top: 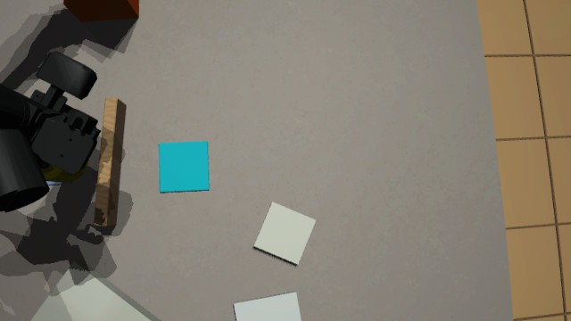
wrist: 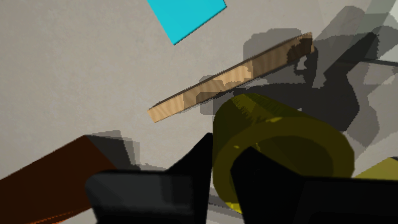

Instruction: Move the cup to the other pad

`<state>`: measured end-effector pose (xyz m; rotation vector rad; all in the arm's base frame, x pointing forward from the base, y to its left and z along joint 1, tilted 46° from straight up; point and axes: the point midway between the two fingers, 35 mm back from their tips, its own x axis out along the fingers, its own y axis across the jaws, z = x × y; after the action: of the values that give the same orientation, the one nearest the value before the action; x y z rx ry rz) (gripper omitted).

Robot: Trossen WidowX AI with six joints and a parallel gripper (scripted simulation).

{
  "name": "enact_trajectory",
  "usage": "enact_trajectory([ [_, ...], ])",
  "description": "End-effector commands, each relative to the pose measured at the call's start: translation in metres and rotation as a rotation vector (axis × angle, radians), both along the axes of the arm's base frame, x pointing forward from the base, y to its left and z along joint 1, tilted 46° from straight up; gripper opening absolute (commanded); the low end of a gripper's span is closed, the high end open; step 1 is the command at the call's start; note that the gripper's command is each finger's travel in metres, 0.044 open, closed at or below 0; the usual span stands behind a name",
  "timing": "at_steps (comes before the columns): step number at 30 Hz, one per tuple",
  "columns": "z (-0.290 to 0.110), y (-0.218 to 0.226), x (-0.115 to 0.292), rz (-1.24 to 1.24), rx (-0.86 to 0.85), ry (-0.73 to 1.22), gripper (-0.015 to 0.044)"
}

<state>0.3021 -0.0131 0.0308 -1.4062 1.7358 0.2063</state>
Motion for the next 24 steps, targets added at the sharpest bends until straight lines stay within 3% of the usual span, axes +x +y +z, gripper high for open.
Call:
enact_trajectory([
  [1, -0.007, 0.007, 0.001, -0.005, 0.006, -0.004, 0.0000],
  [24, -0.044, 0.047, 0.005, -0.005, 0.009, -0.005, 0.0000],
])
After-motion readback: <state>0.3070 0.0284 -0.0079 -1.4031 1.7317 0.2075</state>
